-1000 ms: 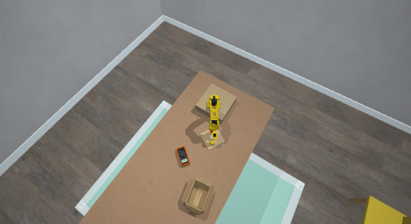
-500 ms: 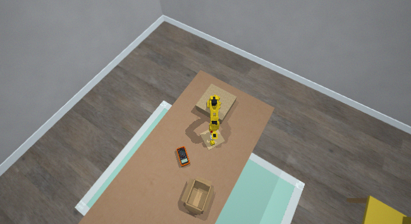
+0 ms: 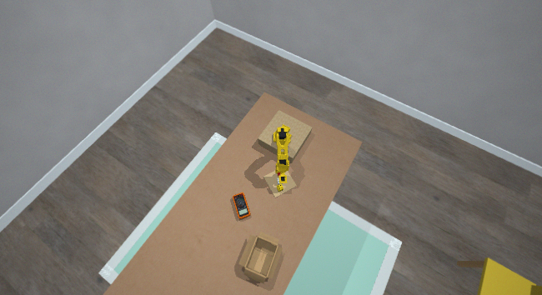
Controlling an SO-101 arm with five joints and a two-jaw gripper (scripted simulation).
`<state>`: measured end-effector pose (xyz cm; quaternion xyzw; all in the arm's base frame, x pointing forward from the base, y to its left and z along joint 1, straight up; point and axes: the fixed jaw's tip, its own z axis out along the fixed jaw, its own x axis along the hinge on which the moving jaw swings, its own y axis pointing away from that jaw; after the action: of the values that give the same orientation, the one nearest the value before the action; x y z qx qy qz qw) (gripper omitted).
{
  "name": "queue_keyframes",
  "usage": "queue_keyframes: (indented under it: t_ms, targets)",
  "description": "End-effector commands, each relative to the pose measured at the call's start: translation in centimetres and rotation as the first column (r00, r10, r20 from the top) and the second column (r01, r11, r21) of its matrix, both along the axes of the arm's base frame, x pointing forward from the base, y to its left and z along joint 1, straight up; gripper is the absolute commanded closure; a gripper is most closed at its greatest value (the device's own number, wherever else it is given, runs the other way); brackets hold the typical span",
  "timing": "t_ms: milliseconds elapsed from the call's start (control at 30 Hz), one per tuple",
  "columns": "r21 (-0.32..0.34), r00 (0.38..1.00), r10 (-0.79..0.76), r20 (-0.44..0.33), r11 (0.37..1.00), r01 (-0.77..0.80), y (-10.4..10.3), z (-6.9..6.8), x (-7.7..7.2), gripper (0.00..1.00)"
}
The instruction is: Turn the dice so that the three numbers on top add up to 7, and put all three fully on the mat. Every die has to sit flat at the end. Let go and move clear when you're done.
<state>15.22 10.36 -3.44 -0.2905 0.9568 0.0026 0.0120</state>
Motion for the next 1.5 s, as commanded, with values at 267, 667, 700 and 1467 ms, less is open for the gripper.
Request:
queue_keyframes:
  t_ms: [267,667,700,1467]
  targets:
    - [-0.012,1.000,0.001,-0.022,1.000,-0.001,-0.1,-1.0,-0.6,1.00]
    - [-0.012,1.000,0.001,-0.022,1.000,-0.001,-0.1,-1.2,-0.6,1.00]
    - [-0.012,1.000,0.001,-0.022,1.000,-0.001,-0.1,-1.3,-0.6,1.00]
    - [-0.012,1.000,0.001,-0.022,1.000,-0.001,-0.1,-2.2,-0.6,1.00]
